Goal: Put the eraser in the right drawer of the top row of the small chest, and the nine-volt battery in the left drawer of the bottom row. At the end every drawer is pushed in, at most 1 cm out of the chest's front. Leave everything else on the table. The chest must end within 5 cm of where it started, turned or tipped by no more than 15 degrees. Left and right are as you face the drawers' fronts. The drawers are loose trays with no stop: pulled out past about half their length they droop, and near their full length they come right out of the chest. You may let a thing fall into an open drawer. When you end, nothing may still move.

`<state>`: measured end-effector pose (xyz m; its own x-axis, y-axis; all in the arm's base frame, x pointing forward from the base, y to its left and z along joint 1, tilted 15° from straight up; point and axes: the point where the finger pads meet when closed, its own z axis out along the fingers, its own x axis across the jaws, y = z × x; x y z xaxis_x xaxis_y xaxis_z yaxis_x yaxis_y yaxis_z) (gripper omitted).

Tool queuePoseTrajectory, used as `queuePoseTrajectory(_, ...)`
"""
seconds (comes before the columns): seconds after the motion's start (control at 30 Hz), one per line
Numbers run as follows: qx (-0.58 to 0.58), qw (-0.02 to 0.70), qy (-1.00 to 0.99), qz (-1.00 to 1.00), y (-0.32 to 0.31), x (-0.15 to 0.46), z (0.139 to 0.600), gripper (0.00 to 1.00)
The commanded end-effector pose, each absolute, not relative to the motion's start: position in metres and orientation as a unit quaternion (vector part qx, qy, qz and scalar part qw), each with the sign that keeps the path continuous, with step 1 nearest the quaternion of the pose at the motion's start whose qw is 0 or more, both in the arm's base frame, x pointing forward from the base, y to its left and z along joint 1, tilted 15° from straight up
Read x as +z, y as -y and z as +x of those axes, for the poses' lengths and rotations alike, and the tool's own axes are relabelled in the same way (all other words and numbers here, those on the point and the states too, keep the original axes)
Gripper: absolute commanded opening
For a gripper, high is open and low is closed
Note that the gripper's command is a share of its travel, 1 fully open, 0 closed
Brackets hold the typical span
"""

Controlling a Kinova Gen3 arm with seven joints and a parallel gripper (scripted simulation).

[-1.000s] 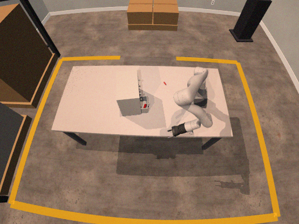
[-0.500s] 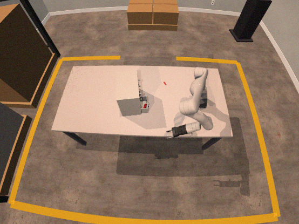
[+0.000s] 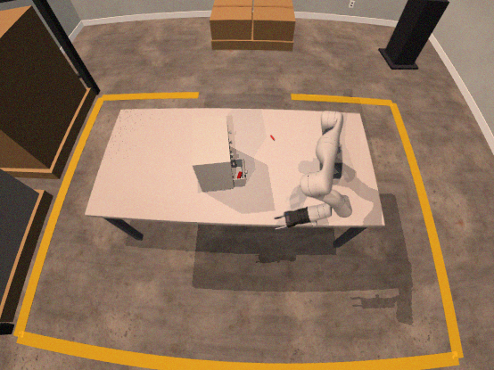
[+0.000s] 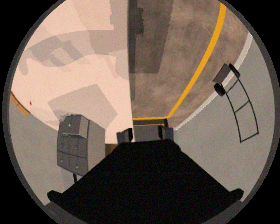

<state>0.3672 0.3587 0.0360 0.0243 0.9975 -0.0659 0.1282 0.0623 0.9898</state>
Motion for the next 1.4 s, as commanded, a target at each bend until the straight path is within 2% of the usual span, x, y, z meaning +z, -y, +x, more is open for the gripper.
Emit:
queuePoseTrajectory(0.0, 0.453, 0.492, -0.535, 0.516, -0.3624, 0.0359, 0.3674, 1.0)
queuePoseTrajectory(0.5, 0.457, 0.495, -0.532, 0.513, -0.3628, 0.0358, 0.3684, 1.0)
queuePoseTrajectory(0.53, 0.457, 0.495, -0.532, 0.513, -0.3628, 0.0358, 0.3684, 0.0)
queuePoseTrajectory(1.37, 0.457, 0.495, -0.532, 0.513, -0.3628, 0.0358, 0.3684, 0.0)
